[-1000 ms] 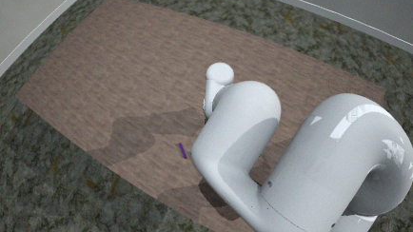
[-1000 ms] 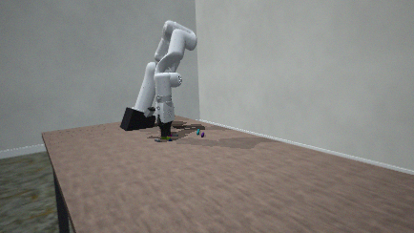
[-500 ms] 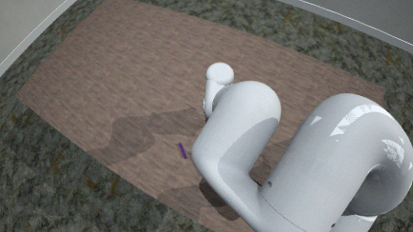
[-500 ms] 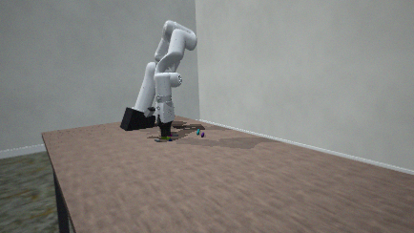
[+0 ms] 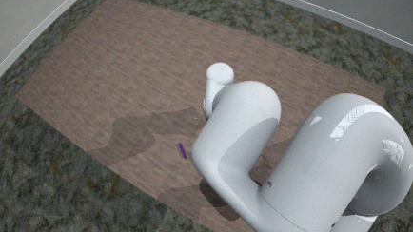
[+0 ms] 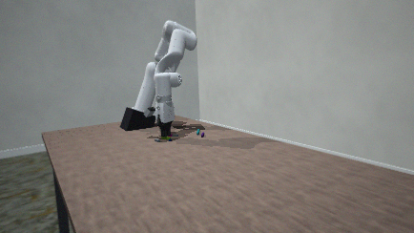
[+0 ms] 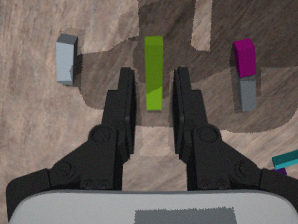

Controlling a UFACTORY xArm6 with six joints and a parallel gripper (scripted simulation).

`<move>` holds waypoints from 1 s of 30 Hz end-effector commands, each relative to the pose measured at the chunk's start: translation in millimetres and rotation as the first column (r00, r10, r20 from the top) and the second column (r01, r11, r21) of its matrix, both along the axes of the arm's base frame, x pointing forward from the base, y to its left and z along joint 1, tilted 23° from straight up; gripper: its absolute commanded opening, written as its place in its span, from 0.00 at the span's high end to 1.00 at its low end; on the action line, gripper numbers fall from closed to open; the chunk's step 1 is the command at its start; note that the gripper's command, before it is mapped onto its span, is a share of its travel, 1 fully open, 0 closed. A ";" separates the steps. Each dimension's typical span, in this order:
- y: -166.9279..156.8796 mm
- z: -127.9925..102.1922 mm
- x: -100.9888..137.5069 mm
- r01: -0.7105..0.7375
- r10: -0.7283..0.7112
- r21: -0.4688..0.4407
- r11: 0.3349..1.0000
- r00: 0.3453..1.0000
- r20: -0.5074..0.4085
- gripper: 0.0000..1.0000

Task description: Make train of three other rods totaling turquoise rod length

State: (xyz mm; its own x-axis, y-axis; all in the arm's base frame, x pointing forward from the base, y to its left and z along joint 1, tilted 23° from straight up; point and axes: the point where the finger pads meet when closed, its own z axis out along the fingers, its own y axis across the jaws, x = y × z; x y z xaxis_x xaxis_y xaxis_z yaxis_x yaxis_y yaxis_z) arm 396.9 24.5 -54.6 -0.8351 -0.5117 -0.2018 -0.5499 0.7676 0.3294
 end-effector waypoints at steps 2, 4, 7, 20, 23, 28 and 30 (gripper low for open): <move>-0.4 0.8 1.4 0.001 -0.001 -0.001 1.000 1.000 0.003 0.76; -0.3 0.5 1.4 0.001 -0.001 -0.001 1.000 1.000 0.003 0.76; 0.2 -0.7 1.4 0.001 -0.001 -0.001 1.000 1.000 0.003 0.76; 3.6 -8.7 1.3 0.001 -0.001 -0.001 1.000 1.000 0.003 0.76; 4.3 -10.5 1.3 0.001 -0.001 -0.001 1.000 1.000 0.003 0.76; 4.9 -11.8 1.3 0.001 -0.001 -0.001 1.000 1.000 0.003 0.76; 4.9 -12.0 1.3 0.001 -0.001 -0.001 1.000 1.000 0.003 0.76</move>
